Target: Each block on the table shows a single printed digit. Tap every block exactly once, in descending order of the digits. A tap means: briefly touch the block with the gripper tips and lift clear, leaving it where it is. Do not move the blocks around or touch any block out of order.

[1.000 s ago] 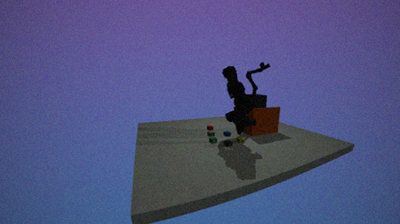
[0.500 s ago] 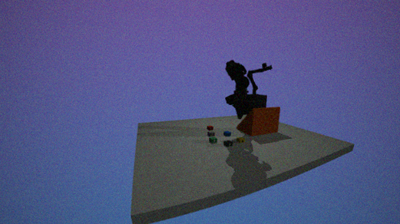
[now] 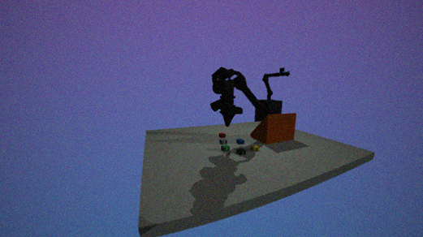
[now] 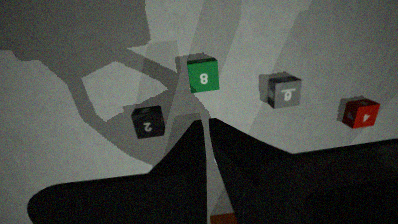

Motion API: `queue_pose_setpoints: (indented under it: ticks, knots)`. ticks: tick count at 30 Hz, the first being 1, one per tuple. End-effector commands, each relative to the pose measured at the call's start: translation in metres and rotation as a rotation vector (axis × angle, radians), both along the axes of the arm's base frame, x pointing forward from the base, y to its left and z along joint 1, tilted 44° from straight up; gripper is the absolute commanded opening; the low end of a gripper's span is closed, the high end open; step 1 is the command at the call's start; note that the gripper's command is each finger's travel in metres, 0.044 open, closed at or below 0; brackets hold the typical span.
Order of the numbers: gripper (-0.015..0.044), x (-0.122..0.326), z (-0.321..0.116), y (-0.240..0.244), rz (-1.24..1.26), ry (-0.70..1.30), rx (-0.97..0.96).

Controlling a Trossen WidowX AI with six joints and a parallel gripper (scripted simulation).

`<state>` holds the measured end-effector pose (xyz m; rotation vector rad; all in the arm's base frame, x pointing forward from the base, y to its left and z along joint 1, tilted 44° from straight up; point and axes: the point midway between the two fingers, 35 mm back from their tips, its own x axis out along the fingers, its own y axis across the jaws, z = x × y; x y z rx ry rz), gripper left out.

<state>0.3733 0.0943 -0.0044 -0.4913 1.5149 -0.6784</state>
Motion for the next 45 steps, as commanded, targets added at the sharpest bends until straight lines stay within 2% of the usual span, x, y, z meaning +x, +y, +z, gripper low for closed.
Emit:
queue_pose_setpoints:
  ticks: [1, 5, 8, 36, 40, 45]
  knots:
    - [0.002, 0.005, -0.006, -0.004, 0.02, 0.009, -0.003]
    - [0.002, 0.002, -0.045, -0.04, 0.019, 0.009, -0.004]
    - [0.002, 0.0, -0.057, -0.053, 0.02, 0.006, -0.008]
    - [0.002, -0.002, -0.079, -0.074, 0.02, 0.006, -0.009]
    - [0.002, 0.0, -0.057, -0.053, 0.02, 0.006, -0.008]
    - [0.002, 0.0, -0.056, -0.052, 0.021, 0.006, -0.007]
